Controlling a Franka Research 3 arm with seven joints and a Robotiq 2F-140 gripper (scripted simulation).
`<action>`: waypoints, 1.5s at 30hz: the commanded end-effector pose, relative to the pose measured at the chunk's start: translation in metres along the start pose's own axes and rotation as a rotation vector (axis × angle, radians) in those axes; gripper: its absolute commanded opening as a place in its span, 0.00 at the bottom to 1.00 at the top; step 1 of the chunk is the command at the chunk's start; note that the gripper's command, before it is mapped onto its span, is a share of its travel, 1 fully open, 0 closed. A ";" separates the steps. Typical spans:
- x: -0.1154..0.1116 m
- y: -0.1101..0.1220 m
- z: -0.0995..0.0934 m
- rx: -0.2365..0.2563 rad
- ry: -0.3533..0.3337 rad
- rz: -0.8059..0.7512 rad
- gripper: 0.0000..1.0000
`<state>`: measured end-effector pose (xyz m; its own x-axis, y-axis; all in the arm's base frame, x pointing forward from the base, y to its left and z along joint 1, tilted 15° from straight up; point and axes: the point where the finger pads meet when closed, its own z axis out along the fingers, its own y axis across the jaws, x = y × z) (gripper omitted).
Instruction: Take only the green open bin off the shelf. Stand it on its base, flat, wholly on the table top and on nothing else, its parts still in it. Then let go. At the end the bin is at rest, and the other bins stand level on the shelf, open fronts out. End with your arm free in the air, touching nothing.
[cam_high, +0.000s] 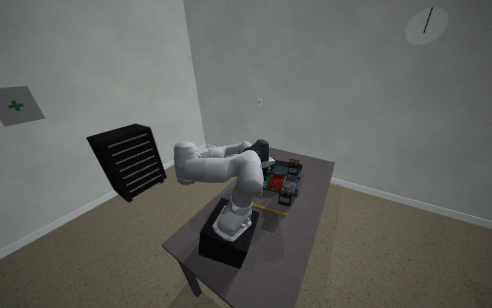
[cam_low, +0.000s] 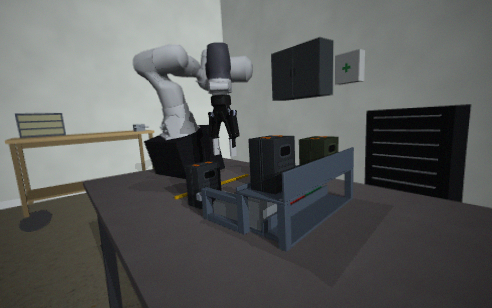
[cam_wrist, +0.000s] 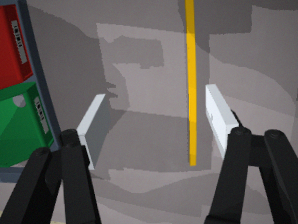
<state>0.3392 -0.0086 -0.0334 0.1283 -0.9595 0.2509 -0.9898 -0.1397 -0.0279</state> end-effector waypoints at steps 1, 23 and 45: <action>0.000 -0.002 0.000 -0.006 0.002 0.010 0.57; -0.014 -0.050 0.001 -0.006 0.002 0.010 0.57; -0.039 -0.129 0.003 -0.006 0.000 0.004 0.57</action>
<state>0.4440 0.0392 -0.0427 0.1402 -0.9590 0.2464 -0.9887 -0.1491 -0.0177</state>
